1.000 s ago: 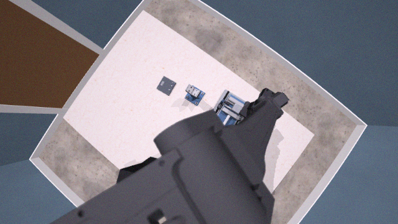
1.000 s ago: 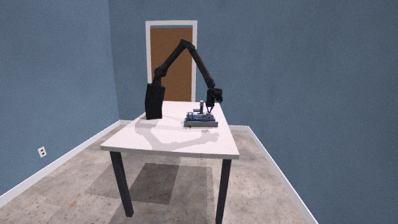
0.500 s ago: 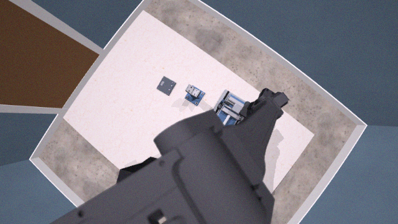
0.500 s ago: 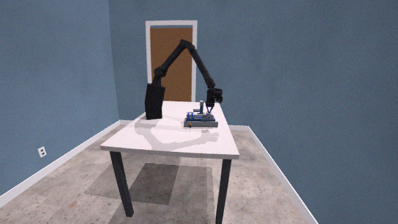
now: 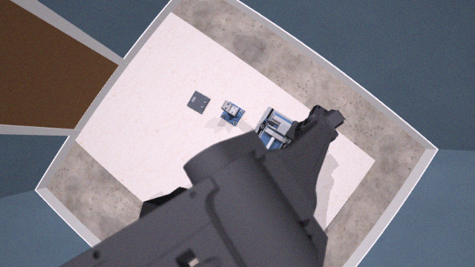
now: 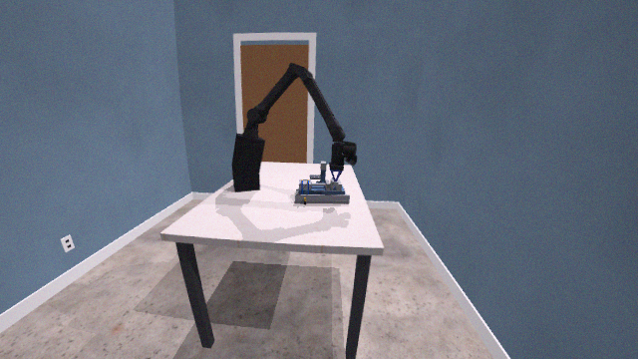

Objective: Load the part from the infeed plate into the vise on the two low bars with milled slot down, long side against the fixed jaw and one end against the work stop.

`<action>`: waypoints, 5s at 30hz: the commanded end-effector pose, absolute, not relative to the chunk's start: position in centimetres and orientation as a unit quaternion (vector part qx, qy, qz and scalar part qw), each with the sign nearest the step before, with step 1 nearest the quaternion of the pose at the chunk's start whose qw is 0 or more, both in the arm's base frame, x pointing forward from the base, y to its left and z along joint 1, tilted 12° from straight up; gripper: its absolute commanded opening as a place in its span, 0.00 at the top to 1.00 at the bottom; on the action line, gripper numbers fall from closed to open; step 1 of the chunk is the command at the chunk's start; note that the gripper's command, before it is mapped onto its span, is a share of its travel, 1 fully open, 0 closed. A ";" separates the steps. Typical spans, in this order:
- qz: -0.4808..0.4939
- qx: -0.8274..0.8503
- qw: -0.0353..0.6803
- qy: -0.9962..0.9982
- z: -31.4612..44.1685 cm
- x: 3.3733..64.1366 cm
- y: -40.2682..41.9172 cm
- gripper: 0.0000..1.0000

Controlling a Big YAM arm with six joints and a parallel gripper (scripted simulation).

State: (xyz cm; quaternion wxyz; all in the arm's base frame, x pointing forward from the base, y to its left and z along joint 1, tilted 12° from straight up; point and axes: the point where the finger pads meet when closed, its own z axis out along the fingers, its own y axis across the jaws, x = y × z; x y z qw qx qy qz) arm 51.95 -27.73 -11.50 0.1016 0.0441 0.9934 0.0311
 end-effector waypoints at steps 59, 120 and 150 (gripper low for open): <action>0.034 0.047 0.096 0.994 -12.7 51.9 -27.0 1.00; 0.031 0.046 0.101 0.993 -12.5 52.4 -27.2 1.00; 0.025 0.044 0.112 0.992 -12.4 53.8 -27.8 1.00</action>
